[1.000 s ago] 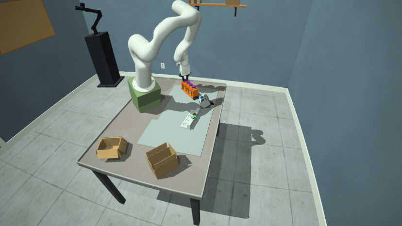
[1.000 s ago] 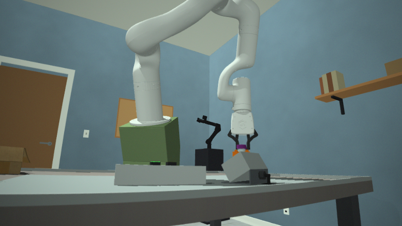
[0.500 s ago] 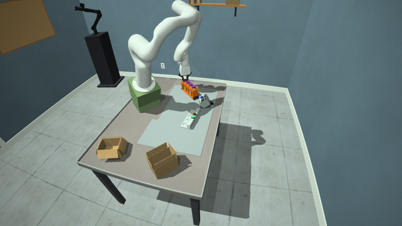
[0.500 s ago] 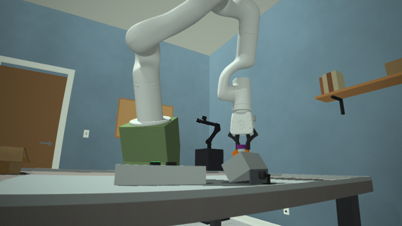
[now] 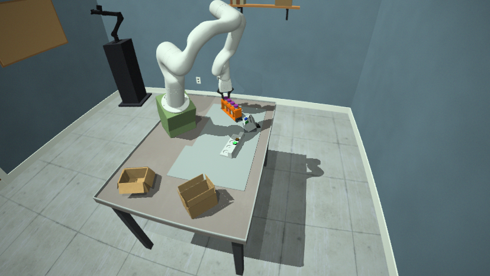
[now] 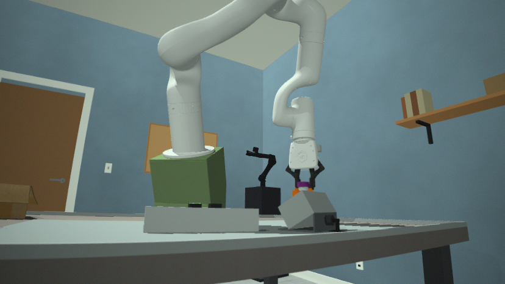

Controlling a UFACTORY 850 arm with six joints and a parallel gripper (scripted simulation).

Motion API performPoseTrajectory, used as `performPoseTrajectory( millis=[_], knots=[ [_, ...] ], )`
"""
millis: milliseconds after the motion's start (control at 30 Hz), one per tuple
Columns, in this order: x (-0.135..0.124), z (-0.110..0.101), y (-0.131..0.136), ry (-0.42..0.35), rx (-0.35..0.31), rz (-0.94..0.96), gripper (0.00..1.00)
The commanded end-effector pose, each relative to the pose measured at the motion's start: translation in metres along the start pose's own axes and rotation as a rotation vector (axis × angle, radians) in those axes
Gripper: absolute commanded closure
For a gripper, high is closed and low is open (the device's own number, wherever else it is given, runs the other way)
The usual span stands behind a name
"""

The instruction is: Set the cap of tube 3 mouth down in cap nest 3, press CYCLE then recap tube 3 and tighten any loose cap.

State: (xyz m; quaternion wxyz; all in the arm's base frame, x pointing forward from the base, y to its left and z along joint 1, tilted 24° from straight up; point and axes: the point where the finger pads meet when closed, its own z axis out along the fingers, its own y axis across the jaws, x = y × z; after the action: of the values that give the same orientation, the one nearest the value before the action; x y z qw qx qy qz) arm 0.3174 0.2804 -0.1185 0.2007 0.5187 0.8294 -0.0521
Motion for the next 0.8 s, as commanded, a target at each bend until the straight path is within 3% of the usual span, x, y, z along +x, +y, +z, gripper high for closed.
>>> performPoseTrajectory(
  millis=[0, 467, 700, 767],
  knots=[
    [0.0, -0.009, 0.001, 0.001, -0.002, 0.001, 0.54],
    [0.0, -0.045, 0.001, 0.001, -0.002, 0.001, 0.54],
    [0.0, -0.046, 0.001, 0.001, -0.002, 0.001, 0.54],
    [-0.016, -0.046, 0.005, 0.001, -0.002, -0.166, 0.54]
  ],
)
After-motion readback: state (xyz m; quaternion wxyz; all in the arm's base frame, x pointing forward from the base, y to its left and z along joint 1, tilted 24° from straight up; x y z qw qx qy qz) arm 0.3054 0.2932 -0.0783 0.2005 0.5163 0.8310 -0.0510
